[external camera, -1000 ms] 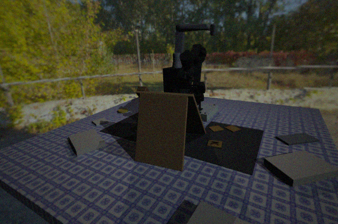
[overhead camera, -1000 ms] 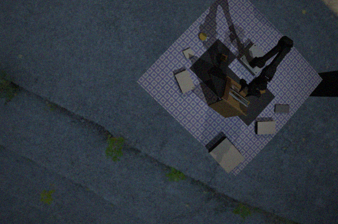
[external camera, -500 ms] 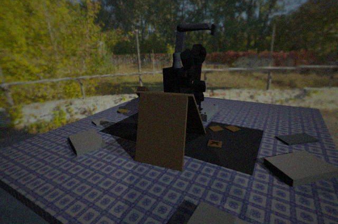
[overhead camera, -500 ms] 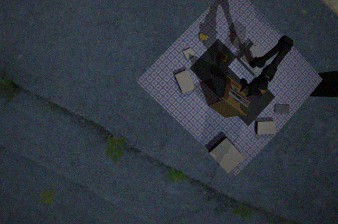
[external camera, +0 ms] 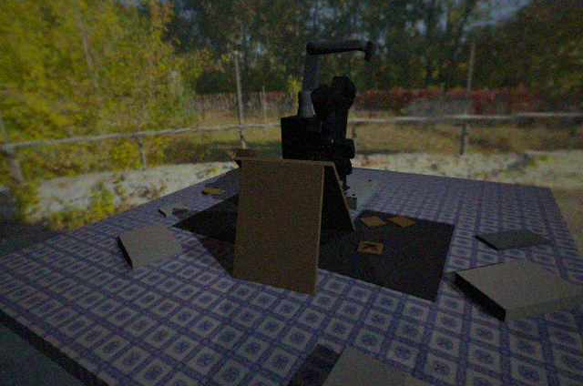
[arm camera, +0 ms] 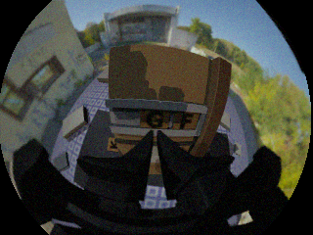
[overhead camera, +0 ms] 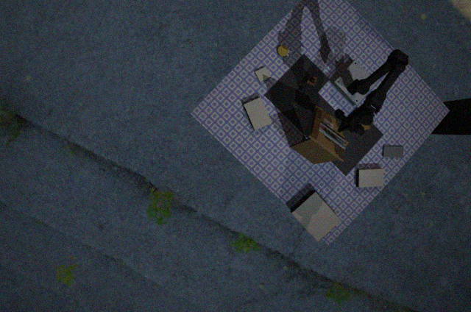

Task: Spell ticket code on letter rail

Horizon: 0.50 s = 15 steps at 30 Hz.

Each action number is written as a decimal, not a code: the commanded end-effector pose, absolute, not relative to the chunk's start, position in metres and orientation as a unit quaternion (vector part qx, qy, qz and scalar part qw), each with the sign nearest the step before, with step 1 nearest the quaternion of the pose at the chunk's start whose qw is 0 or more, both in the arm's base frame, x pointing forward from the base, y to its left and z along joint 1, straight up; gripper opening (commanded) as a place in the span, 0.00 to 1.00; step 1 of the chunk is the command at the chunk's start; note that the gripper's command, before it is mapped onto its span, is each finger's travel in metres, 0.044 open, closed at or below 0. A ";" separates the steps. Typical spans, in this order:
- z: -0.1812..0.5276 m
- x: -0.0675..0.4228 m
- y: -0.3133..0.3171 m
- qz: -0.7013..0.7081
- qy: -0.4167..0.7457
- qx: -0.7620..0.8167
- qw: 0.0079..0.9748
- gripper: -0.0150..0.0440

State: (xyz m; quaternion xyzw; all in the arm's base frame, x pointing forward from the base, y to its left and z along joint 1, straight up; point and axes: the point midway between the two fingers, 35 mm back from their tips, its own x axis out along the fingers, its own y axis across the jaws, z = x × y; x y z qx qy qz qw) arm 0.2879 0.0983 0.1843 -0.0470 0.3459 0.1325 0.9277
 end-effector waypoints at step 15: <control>0.191 0.301 0.118 0.130 0.482 -0.061 0.864 0.25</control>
